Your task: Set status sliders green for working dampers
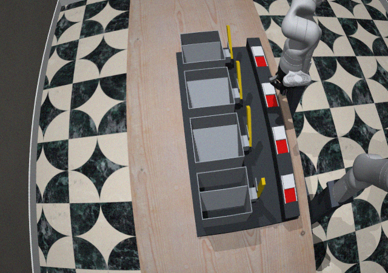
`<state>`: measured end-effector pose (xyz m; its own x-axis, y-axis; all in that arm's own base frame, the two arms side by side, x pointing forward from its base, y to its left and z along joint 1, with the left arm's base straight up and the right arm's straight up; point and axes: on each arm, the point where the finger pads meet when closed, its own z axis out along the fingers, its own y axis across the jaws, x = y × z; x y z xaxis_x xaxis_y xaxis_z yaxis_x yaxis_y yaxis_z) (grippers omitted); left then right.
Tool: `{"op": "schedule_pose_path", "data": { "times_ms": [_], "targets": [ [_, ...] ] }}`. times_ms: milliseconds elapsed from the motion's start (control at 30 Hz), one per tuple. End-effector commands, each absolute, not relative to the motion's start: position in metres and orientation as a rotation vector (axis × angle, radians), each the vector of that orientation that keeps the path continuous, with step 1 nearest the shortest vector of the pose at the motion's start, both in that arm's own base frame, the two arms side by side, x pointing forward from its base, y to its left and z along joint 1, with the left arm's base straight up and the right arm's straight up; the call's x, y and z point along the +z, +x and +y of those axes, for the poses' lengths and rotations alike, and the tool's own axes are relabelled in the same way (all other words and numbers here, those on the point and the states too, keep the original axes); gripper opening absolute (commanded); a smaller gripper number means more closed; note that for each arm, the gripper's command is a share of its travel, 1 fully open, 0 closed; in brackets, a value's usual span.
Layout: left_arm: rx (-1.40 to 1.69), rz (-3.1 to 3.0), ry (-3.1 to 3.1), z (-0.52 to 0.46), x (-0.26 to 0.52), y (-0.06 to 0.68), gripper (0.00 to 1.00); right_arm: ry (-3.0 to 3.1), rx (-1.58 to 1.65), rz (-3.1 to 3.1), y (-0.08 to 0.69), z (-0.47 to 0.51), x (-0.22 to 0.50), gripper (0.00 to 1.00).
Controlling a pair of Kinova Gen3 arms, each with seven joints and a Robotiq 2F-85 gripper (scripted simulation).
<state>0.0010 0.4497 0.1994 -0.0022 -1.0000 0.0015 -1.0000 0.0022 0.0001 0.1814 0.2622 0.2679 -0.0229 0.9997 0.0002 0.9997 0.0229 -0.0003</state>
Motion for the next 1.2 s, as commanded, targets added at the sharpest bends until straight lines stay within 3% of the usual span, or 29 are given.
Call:
{"op": "schedule_pose_path", "data": {
  "times_ms": [0,1167],
  "targets": [
    [0.000,-2.224,2.219,0.450,0.200,0.001,1.000,-2.196,-0.002,-2.247,0.182,0.263,0.260,0.099],
    [0.000,-2.224,2.219,0.450,0.200,0.001,1.000,-2.196,-0.002,-2.247,0.182,0.263,0.179,0.099]
  ]
}}
